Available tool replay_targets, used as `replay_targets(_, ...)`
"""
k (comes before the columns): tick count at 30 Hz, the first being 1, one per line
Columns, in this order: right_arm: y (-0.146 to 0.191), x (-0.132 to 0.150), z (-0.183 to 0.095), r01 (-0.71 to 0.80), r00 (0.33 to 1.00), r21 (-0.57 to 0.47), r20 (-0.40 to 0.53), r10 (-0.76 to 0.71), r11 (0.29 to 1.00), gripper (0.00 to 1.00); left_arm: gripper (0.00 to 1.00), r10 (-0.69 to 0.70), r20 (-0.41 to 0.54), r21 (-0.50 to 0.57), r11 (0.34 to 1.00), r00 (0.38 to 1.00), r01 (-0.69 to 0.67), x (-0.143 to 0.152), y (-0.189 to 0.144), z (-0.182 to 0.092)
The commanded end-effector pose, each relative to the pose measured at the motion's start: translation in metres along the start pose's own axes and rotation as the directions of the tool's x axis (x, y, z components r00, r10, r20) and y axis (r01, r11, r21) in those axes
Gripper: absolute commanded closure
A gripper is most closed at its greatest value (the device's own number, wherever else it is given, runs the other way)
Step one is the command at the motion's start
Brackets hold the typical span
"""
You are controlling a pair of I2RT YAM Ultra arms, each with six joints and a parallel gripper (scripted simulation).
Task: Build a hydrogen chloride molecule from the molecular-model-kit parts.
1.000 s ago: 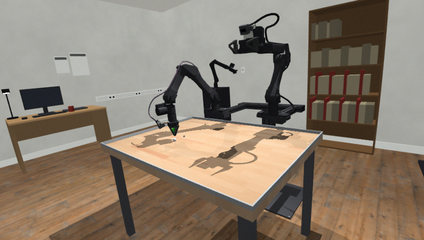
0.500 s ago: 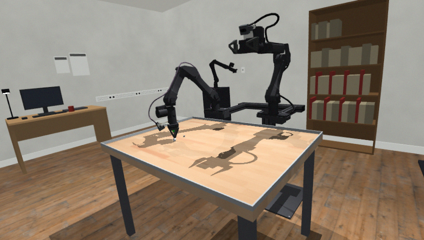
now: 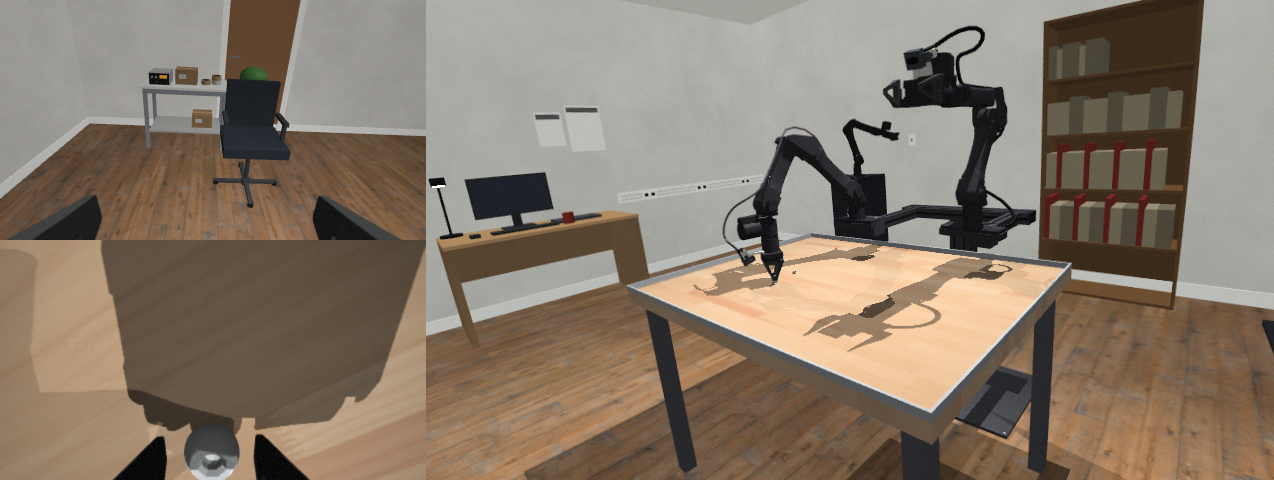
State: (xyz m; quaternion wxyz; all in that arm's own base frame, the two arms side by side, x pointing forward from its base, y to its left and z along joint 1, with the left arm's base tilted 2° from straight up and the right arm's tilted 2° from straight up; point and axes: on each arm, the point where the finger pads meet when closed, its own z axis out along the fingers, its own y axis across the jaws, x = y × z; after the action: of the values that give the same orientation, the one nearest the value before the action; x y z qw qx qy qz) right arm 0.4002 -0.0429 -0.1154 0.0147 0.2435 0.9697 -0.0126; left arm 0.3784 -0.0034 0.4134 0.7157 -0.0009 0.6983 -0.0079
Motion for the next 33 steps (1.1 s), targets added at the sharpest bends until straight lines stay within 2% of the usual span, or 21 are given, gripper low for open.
replay_targets(1,0.005,-0.006,0.001,0.009,1.000,-0.010,0.023,-0.009,1.000,0.58,0.00,0.005,0.081,0.015,1.000,0.997,-0.006,-0.034,-0.005,-0.012)
replay_targets(9,0.004,-0.005,-0.010,0.006,1.000,-0.010,0.024,-0.006,1.000,0.58,0.00,0.005,0.081,0.015,1.000,0.997,-0.006,-0.034,-0.005,-0.012)
replay_targets(13,0.010,-0.017,-0.020,0.011,0.999,-0.022,0.052,-0.010,1.000,0.58,0.00,0.005,0.081,0.015,1.000,0.997,-0.006,-0.034,-0.005,-0.012)
replay_targets(21,0.014,-0.022,-0.020,0.014,0.997,-0.030,0.072,-0.012,0.999,0.58,0.00,0.005,0.081,0.015,1.000,0.997,-0.006,-0.034,-0.005,-0.012)
replay_targets(22,0.014,-0.022,-0.020,0.013,0.997,-0.030,0.072,-0.011,0.999,1.00,0.00,0.005,0.081,0.015,1.000,0.997,-0.006,-0.034,-0.005,-0.012)
replay_targets(33,0.013,-0.021,-0.021,0.013,0.998,-0.028,0.067,-0.011,1.000,1.00,0.00,0.005,0.081,0.015,1.000,0.997,-0.006,-0.034,-0.005,-0.012)
